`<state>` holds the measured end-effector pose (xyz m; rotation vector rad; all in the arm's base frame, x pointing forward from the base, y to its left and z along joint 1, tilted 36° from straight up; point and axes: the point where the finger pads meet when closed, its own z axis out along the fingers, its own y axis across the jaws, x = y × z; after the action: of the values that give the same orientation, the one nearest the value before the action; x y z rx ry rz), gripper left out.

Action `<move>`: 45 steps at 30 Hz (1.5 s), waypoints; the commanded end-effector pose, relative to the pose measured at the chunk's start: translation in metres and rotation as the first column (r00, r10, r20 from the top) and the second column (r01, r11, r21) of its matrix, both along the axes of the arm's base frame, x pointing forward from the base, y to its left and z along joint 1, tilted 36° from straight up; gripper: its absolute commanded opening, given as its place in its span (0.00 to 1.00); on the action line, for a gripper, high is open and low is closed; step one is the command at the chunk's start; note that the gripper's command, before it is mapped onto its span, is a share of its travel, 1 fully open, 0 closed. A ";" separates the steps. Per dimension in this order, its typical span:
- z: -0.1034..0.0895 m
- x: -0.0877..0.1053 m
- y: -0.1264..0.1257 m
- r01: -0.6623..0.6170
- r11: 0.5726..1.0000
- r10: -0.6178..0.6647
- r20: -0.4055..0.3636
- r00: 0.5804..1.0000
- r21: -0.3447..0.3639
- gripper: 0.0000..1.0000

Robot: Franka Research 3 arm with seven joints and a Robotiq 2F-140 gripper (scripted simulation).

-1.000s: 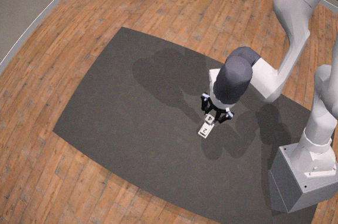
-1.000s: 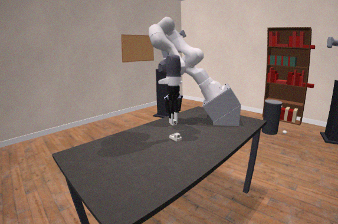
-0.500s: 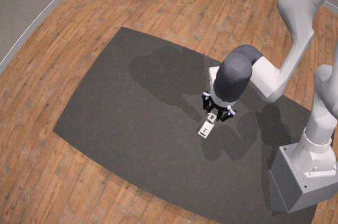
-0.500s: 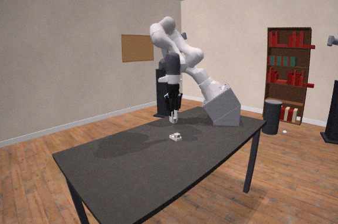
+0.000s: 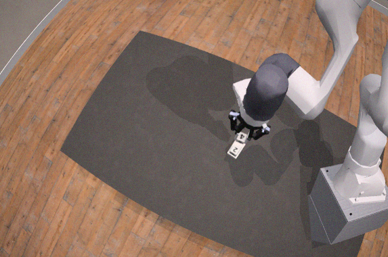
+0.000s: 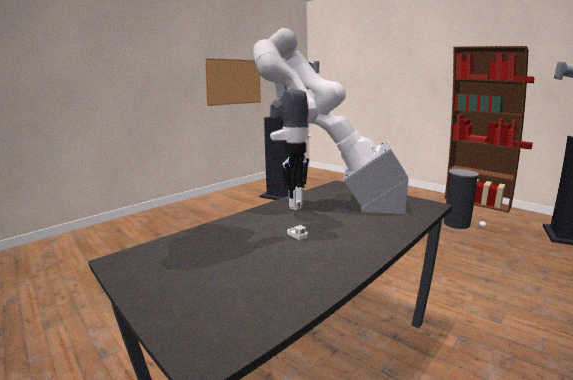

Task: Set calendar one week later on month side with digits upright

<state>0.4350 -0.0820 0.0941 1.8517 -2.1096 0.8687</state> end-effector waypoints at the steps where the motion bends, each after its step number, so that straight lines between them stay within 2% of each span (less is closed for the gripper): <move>1: -0.001 0.001 0.001 -0.125 0.992 0.122 -0.099 0.988 -0.025 0.16; 7: -0.002 0.003 0.003 -0.202 0.979 0.194 -0.152 0.969 -0.037 0.16; 19: -0.006 0.007 0.009 -0.368 0.929 0.343 -0.271 0.899 -0.048 0.16; 22: -0.006 0.007 0.009 -0.376 0.925 0.350 -0.278 0.895 -0.048 0.16; 23: -0.007 0.008 0.010 -0.412 0.910 0.380 -0.304 0.874 -0.047 0.16; 36: -0.010 0.012 0.016 -0.564 0.825 0.502 -0.418 0.757 -0.030 0.16; 38: -0.010 0.012 0.016 -0.564 0.825 0.502 -0.418 0.757 -0.030 0.16; 39: -0.011 0.012 0.017 -0.595 0.804 0.525 -0.441 0.728 -0.024 0.16; 45: -0.013 0.014 0.020 -0.654 0.756 0.569 -0.488 0.663 -0.008 0.16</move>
<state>0.4481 -0.0636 0.0819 2.3395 -1.2571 0.6749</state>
